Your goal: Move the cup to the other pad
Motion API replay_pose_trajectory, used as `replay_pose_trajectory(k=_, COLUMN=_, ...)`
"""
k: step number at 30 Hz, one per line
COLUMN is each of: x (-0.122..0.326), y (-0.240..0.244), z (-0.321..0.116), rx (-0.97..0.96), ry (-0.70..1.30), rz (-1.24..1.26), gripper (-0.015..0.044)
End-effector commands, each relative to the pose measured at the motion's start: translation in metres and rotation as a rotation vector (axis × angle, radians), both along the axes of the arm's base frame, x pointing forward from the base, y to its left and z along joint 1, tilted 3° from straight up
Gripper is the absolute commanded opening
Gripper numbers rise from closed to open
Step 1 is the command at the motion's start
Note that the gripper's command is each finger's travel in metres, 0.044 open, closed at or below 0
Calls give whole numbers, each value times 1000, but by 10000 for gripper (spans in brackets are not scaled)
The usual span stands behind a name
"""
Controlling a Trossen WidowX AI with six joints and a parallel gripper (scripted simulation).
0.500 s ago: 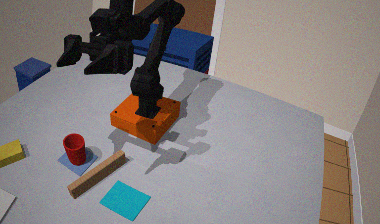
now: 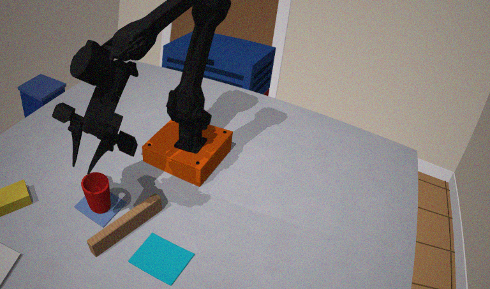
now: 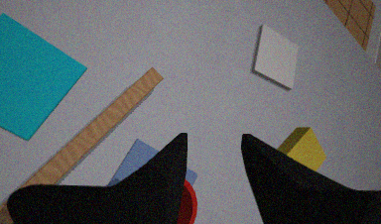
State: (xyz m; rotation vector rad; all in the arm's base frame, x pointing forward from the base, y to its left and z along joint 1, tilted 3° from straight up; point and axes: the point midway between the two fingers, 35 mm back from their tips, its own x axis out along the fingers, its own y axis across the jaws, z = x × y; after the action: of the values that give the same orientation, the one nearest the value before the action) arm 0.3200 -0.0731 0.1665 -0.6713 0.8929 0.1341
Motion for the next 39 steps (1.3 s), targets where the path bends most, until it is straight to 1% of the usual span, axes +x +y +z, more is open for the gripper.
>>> replay_pose_trajectory(k=1, x=-53, y=-28, z=-60, rx=-53, ry=567, rz=274, gripper=148)
replay_pose_trajectory(k=2, x=-61, y=-30, z=-65, rx=-40, ry=636, rz=322, gripper=148)
replay_pose_trajectory(k=4, x=-67, y=-31, z=-67, rx=-29, ry=680, rz=355, gripper=148)
replay_pose_trajectory(k=16, x=-69, y=-25, z=-71, rx=-28, ry=680, rz=356, gripper=148)
replay_pose_trajectory(k=39, x=-66, y=-27, z=-108, rx=-28, ry=680, rz=356, gripper=148)
